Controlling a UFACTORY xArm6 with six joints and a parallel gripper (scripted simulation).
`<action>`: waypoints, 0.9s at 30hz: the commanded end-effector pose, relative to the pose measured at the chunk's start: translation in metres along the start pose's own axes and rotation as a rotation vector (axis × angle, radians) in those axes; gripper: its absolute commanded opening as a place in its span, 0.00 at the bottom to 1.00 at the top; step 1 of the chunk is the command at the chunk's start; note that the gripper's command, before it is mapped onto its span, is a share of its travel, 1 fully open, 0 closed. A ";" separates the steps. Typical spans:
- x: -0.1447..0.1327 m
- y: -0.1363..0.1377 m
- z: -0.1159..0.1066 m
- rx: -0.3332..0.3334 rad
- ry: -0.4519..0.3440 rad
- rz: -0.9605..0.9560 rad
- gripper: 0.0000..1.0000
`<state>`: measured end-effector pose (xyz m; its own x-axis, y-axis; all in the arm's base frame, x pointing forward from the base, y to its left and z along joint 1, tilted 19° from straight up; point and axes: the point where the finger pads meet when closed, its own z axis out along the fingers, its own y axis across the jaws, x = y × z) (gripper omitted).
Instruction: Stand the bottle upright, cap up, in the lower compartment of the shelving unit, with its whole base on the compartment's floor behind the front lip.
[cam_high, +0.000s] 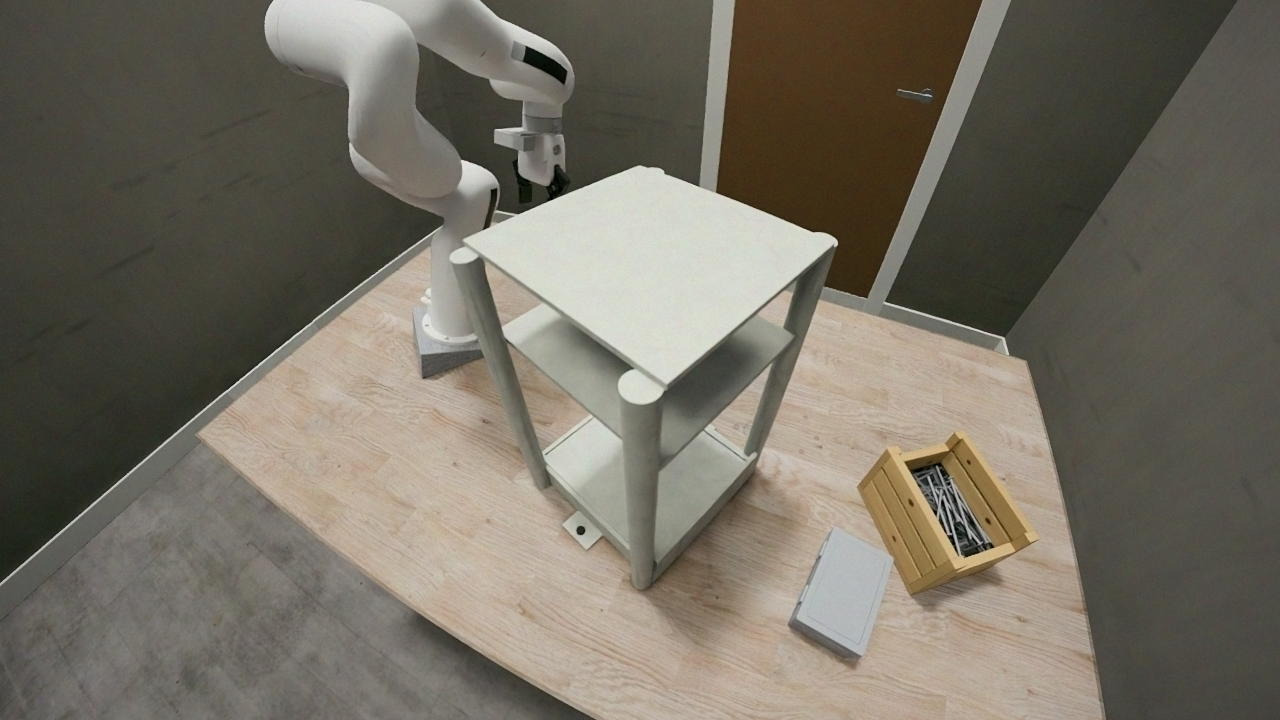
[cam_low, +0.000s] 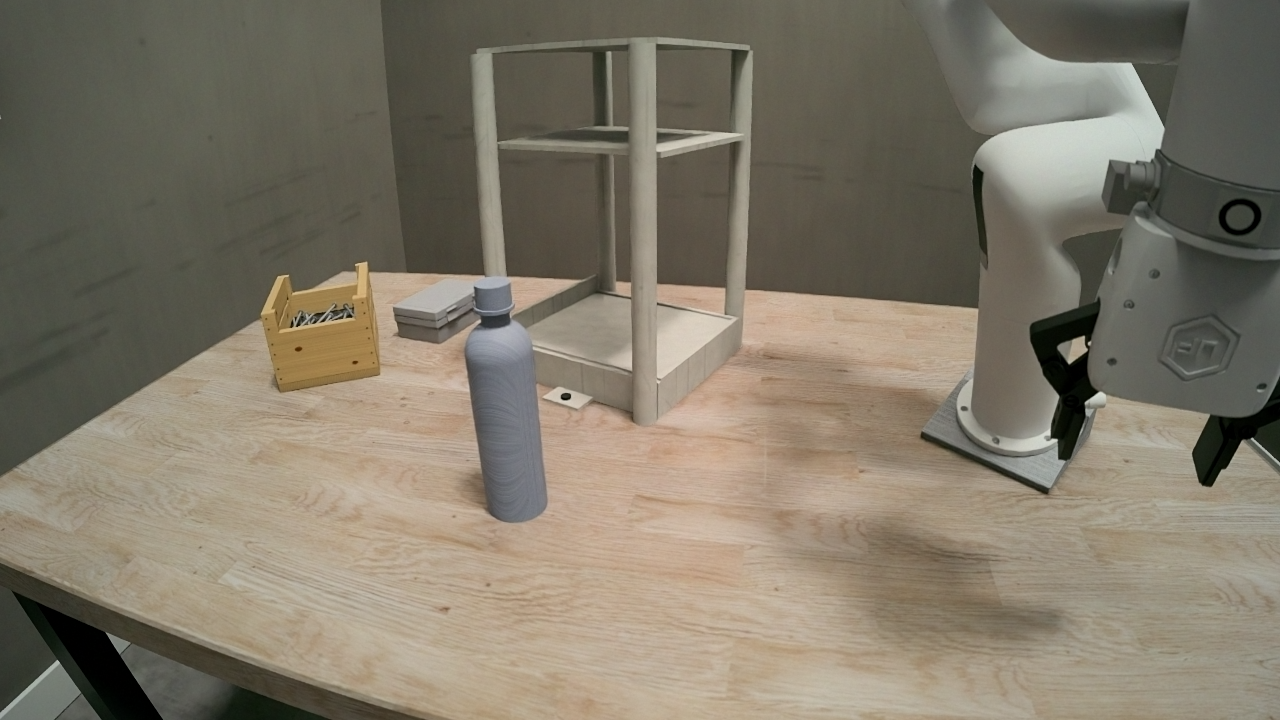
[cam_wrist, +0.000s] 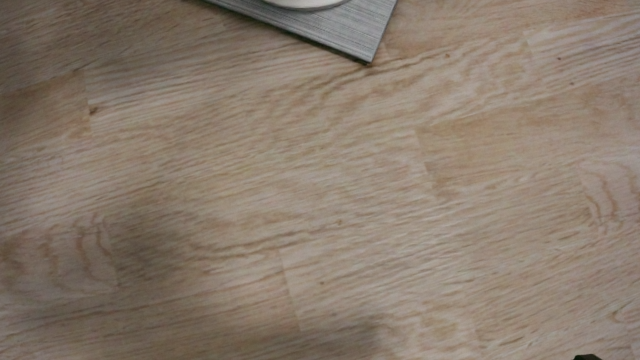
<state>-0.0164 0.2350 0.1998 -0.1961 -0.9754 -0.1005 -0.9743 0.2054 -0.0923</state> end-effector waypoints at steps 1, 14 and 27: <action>-0.004 0.007 -0.034 0.001 -0.005 -0.002 1.00; 0.010 0.022 -0.156 0.005 -0.008 -0.003 1.00; 0.040 0.015 -0.242 0.001 -0.006 -0.001 1.00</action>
<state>-0.0613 0.1999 0.3945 -0.1899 -0.9752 -0.1137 -0.9767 0.1994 -0.0789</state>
